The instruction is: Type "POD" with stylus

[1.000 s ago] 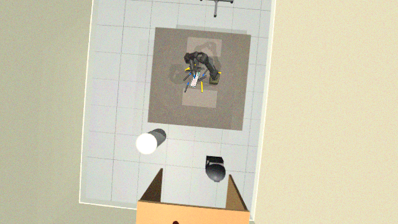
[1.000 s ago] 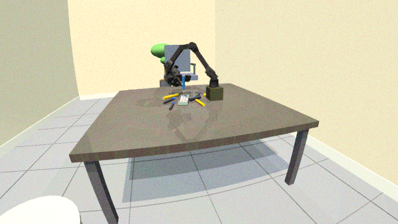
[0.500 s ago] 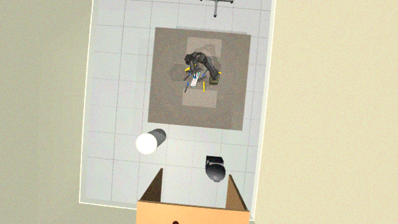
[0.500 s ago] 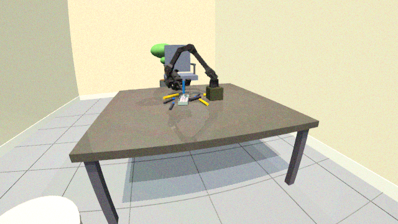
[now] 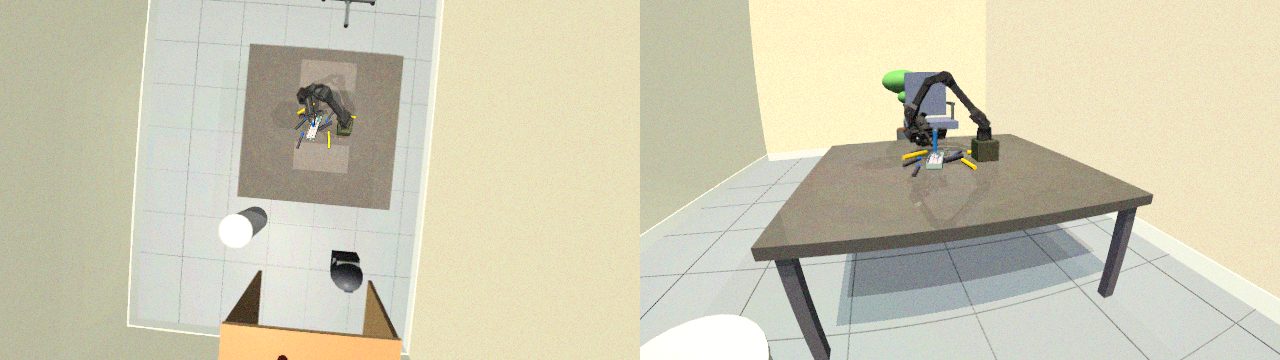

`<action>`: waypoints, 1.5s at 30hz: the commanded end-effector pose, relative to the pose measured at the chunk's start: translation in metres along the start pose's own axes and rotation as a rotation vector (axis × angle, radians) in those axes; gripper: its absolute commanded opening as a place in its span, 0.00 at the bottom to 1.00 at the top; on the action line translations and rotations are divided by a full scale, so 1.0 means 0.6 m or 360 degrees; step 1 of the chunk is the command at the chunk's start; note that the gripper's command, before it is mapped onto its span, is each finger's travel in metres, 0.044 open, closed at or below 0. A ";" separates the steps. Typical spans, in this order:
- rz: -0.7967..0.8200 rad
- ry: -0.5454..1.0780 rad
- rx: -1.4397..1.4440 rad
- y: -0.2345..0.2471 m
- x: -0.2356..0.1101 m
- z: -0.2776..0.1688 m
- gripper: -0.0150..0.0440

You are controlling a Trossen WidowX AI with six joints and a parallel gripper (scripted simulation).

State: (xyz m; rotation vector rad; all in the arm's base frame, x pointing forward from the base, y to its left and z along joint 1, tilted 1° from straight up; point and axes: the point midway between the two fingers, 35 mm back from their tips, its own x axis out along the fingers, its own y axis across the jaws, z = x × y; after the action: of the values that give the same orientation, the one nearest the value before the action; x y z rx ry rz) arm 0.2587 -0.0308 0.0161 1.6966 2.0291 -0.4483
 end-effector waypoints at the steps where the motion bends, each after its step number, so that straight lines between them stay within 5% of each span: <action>1: 0.0003 0.0008 0.0012 0.001 0.003 0.005 0.39; 45: 0.0003 0.0008 0.0012 0.001 0.016 0.025 0.39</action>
State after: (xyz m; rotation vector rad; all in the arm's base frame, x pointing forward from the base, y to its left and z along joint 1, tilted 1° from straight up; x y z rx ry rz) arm 0.2601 -0.0315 0.0007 1.6970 2.0280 -0.4478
